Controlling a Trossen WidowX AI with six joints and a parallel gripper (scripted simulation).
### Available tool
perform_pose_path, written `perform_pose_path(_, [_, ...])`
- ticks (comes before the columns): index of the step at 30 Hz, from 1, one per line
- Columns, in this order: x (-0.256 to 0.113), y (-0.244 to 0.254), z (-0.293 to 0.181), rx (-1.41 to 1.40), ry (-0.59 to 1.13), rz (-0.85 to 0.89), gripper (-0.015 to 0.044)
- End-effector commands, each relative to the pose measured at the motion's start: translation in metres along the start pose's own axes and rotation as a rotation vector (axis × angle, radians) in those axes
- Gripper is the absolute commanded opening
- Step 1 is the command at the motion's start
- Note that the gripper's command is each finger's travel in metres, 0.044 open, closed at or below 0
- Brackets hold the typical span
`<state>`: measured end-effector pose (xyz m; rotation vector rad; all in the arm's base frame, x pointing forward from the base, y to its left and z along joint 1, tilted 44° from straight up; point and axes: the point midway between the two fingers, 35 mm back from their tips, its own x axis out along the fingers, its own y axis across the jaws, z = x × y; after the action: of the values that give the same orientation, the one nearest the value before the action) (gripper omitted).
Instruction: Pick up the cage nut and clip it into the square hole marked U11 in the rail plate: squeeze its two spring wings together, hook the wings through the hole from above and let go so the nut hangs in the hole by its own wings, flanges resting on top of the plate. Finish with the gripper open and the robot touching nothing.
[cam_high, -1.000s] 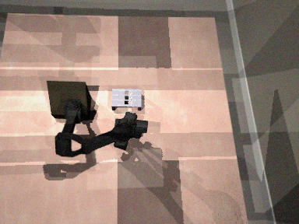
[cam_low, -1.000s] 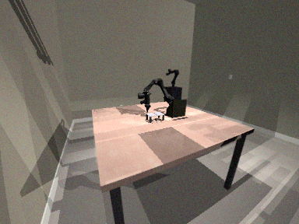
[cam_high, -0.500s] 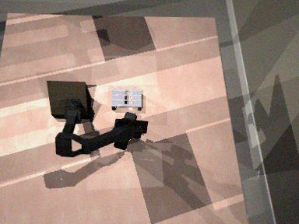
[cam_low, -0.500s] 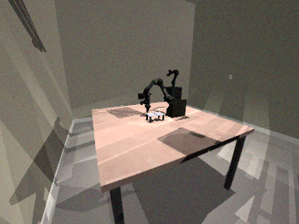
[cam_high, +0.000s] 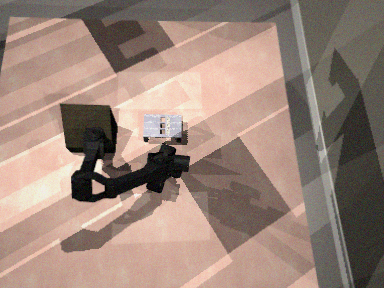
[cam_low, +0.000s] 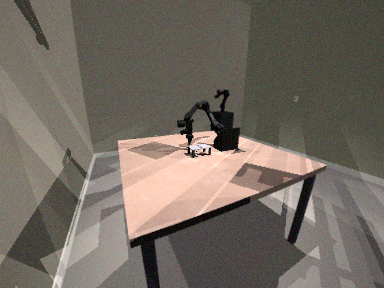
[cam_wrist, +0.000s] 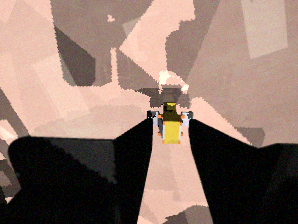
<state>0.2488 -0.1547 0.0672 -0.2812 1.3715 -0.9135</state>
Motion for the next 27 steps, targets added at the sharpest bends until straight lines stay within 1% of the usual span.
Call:
perform_pose_path(1, [0.0003, -0.0004, 0.0002, -0.004, -0.001, -0.003, 0.0120])
perform_pose_path(4, [0.0000, 0.0000, 0.0000, 0.000, 0.000, 0.000, 0.0041])
perform_pose_path(5, [0.0000, 0.0000, 0.0000, 0.000, 0.000, 0.000, 0.0032])
perform_pose_path(27, [0.0000, 0.0000, 0.0000, 0.000, 0.000, 0.000, 0.0032])
